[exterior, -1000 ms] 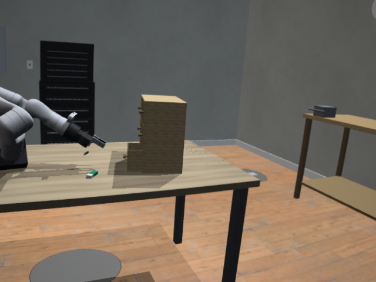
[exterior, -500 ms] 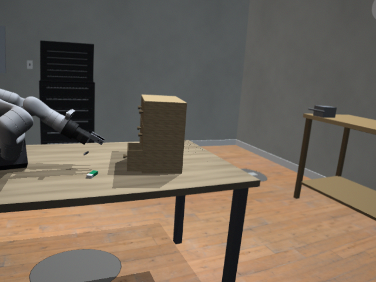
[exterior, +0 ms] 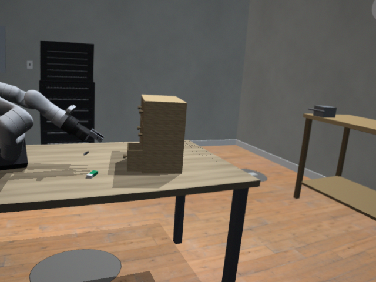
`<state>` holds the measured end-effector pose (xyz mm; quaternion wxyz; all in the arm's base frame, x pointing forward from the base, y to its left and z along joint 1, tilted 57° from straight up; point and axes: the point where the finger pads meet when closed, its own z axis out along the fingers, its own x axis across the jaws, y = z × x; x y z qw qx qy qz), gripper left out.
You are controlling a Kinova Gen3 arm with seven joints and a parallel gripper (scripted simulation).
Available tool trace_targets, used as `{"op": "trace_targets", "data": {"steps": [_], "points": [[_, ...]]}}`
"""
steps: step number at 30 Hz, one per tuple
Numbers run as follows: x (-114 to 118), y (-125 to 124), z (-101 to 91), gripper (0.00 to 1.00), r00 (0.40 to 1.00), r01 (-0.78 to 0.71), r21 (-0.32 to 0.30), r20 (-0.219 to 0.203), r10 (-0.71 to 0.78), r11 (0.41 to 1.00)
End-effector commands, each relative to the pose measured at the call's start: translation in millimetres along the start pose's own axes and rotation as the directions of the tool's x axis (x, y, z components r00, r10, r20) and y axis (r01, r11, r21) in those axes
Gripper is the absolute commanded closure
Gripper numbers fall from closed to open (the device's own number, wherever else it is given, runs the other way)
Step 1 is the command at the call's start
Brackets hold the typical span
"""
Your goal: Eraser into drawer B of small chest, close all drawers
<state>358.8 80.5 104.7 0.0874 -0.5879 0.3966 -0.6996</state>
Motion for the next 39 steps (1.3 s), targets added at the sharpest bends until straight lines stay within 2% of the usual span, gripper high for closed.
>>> {"op": "trace_targets", "data": {"steps": [1,9,16,18,25,30,33,35,39], "points": [[-2.6,4.3,-2.2,0.33,1.0,0.005,-0.04,0.003,-0.005,0.999],[-2.1,-3.9,-21.4,0.33,1.0,0.005,-0.215,0.002,-0.005,0.977],[-1.3,-13.1,-42.9,0.33,1.0,0.005,-0.402,-0.001,-0.005,0.916],[-1.3,-13.1,-42.9,0.33,1.0,0.005,-0.402,-0.001,-0.005,0.916],[-1.4,-20.4,-66.0,0.33,1.0,0.009,-0.586,0.0,-0.012,0.81],[-1.1,-26.7,-80.9,0.33,1.0,0.008,-0.691,-0.001,-0.012,0.723],[-0.9,-29.9,-88.5,0.33,1.0,0.007,-0.74,-0.002,-0.012,0.673],[-0.9,-29.9,-88.5,0.33,1.0,0.007,-0.74,-0.002,-0.012,0.673],[-0.8,-33.3,-96.6,0.33,1.0,0.006,-0.788,-0.002,-0.013,0.616]]}}
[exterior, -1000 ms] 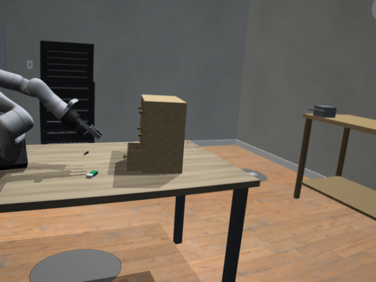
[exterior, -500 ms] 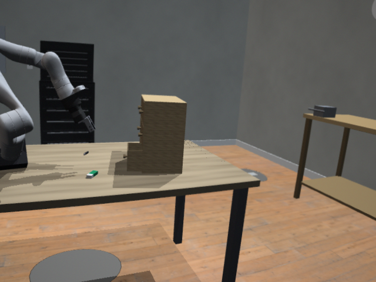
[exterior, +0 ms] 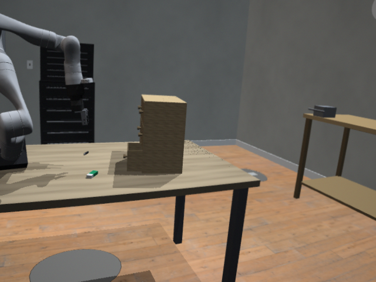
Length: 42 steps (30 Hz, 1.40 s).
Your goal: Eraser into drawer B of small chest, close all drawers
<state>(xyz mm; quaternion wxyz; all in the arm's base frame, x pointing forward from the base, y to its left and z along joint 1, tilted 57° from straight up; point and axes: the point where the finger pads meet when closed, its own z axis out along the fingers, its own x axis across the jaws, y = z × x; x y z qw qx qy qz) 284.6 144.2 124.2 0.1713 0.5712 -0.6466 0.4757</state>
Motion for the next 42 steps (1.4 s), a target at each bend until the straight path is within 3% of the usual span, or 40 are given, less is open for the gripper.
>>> {"op": "trace_targets", "data": {"steps": [1,5,10,42], "points": [[0.3,-0.2,-5.1,0.33,1.0,-0.003,-0.068,0.004,0.003,0.998],[0.4,2.1,-9.7,0.33,1.0,-0.003,-0.112,0.004,0.003,0.994],[-1.2,-0.6,-12.1,0.33,1.0,-0.003,-0.123,0.009,0.004,0.992],[0.8,0.9,-10.8,0.33,1.0,0.0,-0.129,0.007,0.001,0.992]]}}
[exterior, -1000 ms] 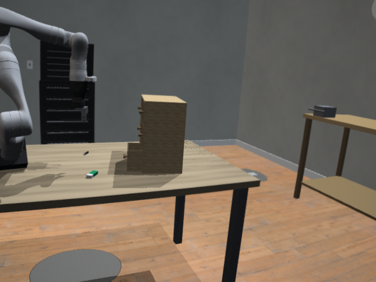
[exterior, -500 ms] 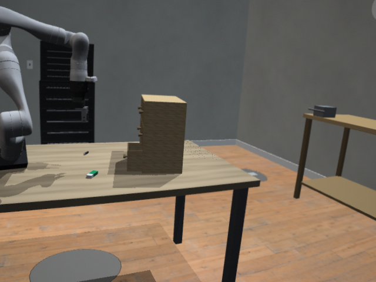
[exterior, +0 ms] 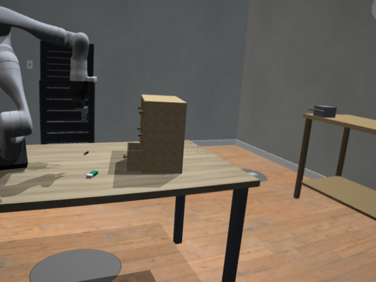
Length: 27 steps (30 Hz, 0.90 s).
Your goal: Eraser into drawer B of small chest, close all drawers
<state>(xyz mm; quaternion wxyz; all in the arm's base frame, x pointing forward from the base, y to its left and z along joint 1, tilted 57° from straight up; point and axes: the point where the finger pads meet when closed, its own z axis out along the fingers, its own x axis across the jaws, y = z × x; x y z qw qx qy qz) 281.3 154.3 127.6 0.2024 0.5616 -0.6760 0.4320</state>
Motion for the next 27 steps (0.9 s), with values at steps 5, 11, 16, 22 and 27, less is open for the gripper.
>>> {"op": "trace_targets", "data": {"steps": [5,11,16,22,27], "points": [[4.8,0.3,2.0,0.33,1.0,0.01,-0.008,-0.004,-0.01,1.0],[9.6,-1.6,7.6,0.33,0.998,0.058,-0.008,-0.004,-0.058,0.998],[16.6,-4.3,15.7,0.33,0.992,0.129,-0.009,-0.003,-0.129,0.992],[24.2,-7.2,24.6,0.33,0.978,0.206,-0.009,-0.003,-0.206,0.978],[36.0,-11.8,38.3,0.33,0.947,0.322,-0.009,-0.001,-0.322,0.947]]}}
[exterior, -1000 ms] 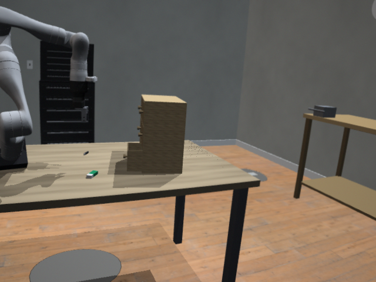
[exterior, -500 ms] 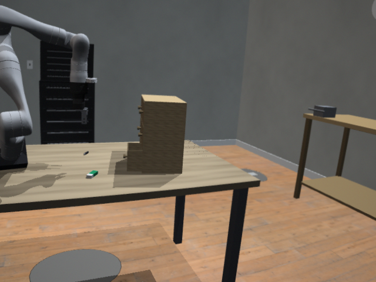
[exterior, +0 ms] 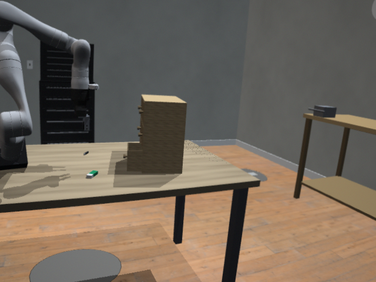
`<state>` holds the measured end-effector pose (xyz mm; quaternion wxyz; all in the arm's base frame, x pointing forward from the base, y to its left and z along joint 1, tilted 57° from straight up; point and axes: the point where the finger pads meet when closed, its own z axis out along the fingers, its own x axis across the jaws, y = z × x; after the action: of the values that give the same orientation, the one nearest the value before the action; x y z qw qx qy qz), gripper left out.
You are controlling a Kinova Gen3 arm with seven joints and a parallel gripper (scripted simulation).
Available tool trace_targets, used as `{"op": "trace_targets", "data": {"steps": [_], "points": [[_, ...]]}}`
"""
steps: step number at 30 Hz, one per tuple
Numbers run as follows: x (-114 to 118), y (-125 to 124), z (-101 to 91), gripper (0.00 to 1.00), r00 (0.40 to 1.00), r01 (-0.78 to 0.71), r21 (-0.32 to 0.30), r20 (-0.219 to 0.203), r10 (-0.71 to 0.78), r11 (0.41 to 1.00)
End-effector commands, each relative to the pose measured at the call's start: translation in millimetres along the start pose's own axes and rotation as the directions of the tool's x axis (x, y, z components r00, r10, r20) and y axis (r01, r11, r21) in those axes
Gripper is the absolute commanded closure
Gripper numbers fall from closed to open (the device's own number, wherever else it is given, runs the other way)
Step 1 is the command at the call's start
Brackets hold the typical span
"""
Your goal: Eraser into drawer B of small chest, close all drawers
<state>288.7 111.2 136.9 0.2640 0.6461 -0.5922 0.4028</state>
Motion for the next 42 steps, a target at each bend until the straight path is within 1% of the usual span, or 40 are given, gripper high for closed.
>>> {"op": "trace_targets", "data": {"steps": [1,6,10,12,17,25,27,29,36,42], "points": [[8.8,-0.4,10.0,0.33,0.997,0.081,-0.004,0.01,-0.081,0.997],[23.7,-1.9,26.6,0.33,0.975,0.223,-0.003,0.01,-0.223,0.975],[36.5,-3.2,40.8,0.33,0.94,0.341,-0.001,0.011,-0.341,0.94],[36.5,-3.2,40.8,0.33,0.94,0.341,-0.001,0.011,-0.341,0.94],[52.4,-4.9,58.6,0.33,0.876,0.483,0.001,0.011,-0.483,0.876],[75.3,-7.3,84.1,0.33,0.747,0.665,0.004,0.011,-0.665,0.747],[80.0,-7.8,89.4,0.33,0.716,0.698,0.005,0.011,-0.698,0.716],[80.0,-7.8,89.4,0.33,0.716,0.698,0.005,0.011,-0.698,0.716],[92.2,-9.1,103.0,0.33,0.628,0.778,0.007,0.011,-0.778,0.628],[97.0,-9.6,108.4,0.33,0.591,0.807,0.008,0.011,-0.807,0.591]]}}
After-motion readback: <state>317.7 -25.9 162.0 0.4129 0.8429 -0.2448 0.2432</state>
